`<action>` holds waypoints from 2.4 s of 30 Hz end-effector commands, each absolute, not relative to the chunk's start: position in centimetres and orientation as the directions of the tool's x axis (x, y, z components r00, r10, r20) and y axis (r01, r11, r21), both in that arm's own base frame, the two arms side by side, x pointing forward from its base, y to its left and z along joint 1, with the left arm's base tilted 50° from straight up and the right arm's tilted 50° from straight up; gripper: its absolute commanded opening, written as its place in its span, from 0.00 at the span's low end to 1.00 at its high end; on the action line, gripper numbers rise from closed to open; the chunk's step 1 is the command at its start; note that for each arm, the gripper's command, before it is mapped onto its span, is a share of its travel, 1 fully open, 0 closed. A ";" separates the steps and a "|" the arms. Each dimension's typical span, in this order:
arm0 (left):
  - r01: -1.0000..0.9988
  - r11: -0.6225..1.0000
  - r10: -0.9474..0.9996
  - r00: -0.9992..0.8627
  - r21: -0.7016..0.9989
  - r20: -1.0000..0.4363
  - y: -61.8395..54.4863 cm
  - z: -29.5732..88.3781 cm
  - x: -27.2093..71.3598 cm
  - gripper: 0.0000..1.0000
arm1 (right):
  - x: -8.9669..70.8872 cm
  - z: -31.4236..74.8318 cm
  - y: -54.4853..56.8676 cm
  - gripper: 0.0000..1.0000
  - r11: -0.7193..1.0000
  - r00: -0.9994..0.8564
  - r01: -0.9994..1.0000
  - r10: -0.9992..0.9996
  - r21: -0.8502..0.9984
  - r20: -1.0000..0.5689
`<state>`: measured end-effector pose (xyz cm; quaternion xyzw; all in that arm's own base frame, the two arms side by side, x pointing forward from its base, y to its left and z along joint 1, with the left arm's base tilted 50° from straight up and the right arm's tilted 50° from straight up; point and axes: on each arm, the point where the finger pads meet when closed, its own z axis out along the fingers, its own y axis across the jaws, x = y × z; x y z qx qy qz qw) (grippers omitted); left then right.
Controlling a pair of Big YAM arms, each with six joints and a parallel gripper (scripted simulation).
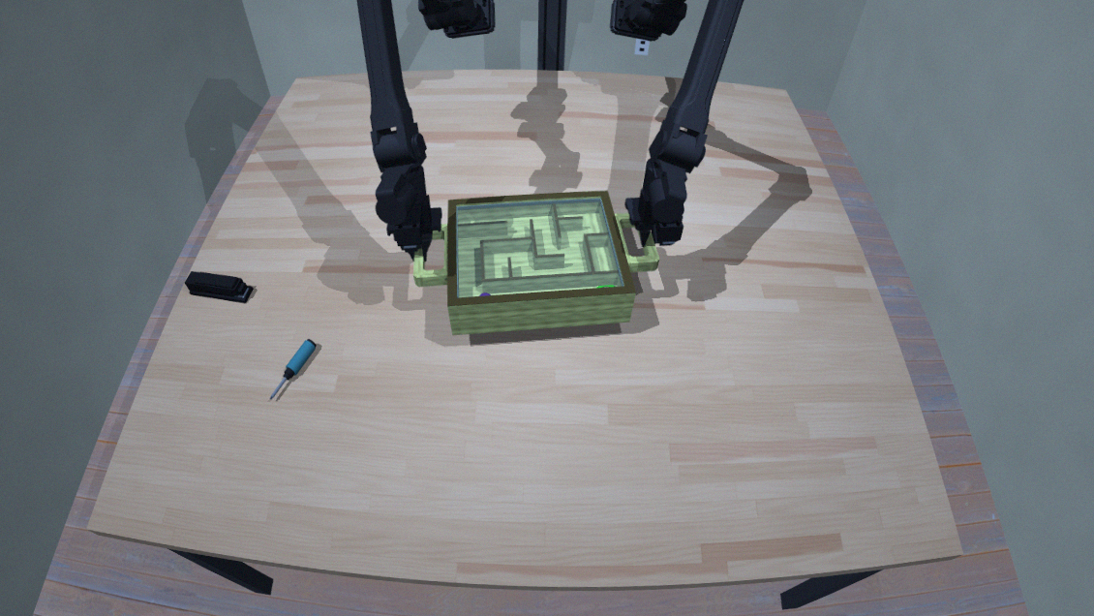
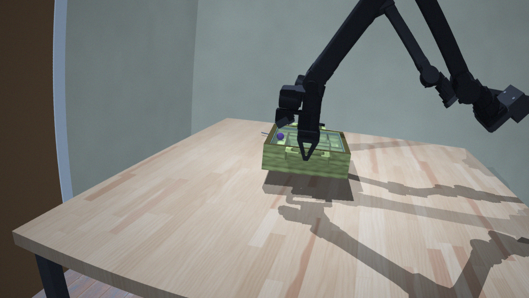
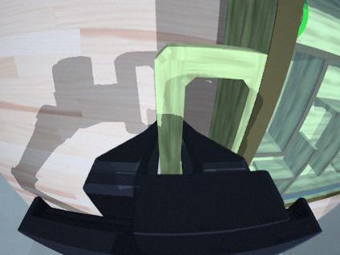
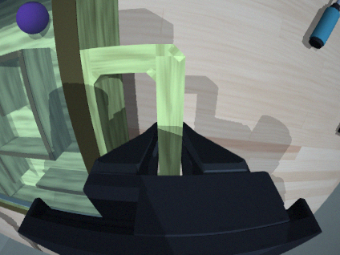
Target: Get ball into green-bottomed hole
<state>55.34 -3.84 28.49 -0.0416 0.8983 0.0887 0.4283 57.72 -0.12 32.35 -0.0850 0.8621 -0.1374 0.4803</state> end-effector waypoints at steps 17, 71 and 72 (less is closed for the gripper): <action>-0.143 0.986 -0.019 -0.585 0.080 -0.811 -5.9 35.0 55.4 0.00 | 59.2 36.4 -0.1 0.00 0.946 -0.508 -0.018 -0.289 -0.325 -0.812; -0.093 0.994 0.004 -0.515 0.061 -0.857 -5.5 35.7 56.5 0.00 | 57.1 40.2 2.0 0.00 0.938 -0.405 0.018 -0.310 -0.346 -0.860; -0.108 0.993 -0.009 -0.529 0.056 -0.849 -5.6 35.6 56.2 0.00 | 57.2 40.0 1.2 0.00 0.940 -0.419 0.020 -0.303 -0.342 -0.856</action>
